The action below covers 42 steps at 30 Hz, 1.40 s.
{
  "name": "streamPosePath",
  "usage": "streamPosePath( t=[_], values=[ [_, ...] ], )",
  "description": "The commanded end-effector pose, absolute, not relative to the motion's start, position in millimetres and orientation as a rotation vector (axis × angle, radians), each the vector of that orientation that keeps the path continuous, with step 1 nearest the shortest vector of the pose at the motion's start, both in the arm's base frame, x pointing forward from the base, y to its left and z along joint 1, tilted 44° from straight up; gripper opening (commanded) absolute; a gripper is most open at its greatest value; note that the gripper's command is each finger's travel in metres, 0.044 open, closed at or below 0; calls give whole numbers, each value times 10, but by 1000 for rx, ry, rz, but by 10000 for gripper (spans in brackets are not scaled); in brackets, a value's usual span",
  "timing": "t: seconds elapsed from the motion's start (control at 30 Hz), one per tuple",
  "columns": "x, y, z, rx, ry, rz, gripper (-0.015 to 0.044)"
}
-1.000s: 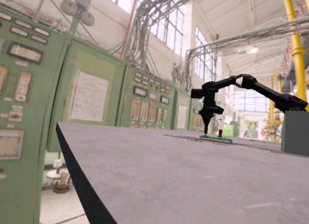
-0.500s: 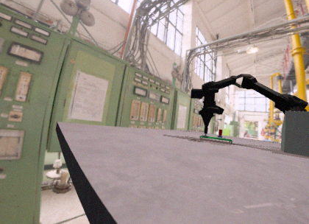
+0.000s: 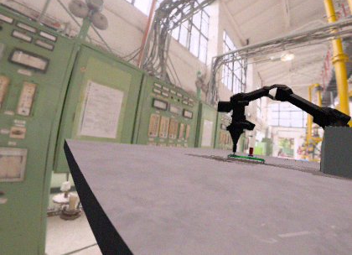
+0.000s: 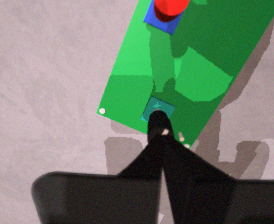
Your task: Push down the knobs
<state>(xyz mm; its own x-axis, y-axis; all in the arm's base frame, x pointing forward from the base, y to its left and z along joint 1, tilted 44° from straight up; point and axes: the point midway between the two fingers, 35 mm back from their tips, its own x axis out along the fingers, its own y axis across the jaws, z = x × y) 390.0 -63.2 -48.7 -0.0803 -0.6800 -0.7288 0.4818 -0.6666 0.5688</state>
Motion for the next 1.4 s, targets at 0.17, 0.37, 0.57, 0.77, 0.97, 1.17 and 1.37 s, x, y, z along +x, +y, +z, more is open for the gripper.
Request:
streamPosePath(
  t=[0.17,0.37,0.57,0.77,0.97,1.17,1.37],
  values=[
    [3895,-810,-623,1393,-256,-1869,0],
    [3894,-812,-624,1393,-256,-1869,0],
    [3894,-815,-628,1393,-256,-1869,0],
    [3894,-817,-630,1393,-256,-1869,0],
    [3894,-817,-630,1393,-256,-1869,0],
    [3893,-822,-635,1393,-256,-1869,0],
    [3893,-822,-635,1393,-256,-1869,0]
  ],
)
